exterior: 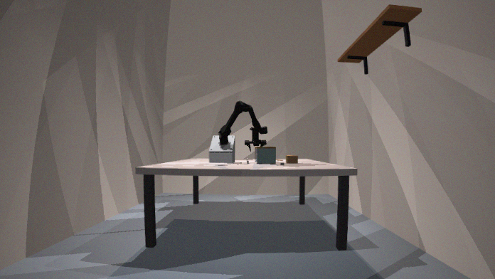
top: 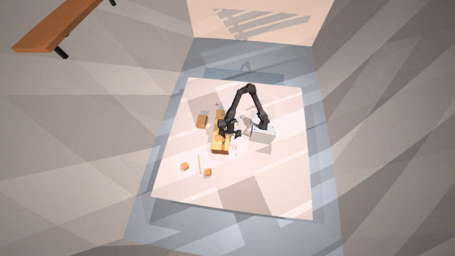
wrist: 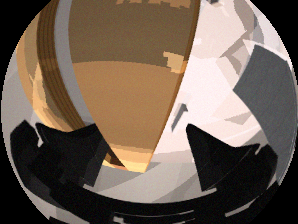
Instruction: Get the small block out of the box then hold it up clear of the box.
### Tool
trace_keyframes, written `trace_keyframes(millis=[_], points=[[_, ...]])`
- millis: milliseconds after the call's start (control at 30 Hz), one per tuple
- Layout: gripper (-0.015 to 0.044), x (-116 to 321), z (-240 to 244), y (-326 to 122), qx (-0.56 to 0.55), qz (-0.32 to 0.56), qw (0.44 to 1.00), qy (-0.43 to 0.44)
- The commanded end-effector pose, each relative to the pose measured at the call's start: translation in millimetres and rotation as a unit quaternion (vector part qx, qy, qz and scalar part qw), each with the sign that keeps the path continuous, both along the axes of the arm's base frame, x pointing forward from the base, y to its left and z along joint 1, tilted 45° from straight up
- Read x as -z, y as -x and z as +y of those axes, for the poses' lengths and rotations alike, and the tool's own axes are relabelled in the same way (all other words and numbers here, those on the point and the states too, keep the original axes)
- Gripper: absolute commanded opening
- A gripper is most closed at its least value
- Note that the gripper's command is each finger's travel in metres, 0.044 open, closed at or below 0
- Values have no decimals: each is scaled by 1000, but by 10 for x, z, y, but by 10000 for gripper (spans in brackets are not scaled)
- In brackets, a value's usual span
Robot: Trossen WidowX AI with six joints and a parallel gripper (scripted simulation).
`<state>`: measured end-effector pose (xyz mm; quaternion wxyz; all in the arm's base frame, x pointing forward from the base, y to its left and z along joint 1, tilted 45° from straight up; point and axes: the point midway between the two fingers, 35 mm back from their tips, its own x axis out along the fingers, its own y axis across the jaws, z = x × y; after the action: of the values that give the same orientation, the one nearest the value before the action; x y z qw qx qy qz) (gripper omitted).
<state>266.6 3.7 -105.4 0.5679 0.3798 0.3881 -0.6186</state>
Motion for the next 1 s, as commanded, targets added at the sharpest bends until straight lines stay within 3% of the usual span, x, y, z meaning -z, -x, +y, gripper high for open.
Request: trace_keyframes(millis=[0, 967], points=[[400, 55, 28, 21, 3, 4, 1000, 0], [400, 256, 241, 21, 3, 4, 1000, -1]])
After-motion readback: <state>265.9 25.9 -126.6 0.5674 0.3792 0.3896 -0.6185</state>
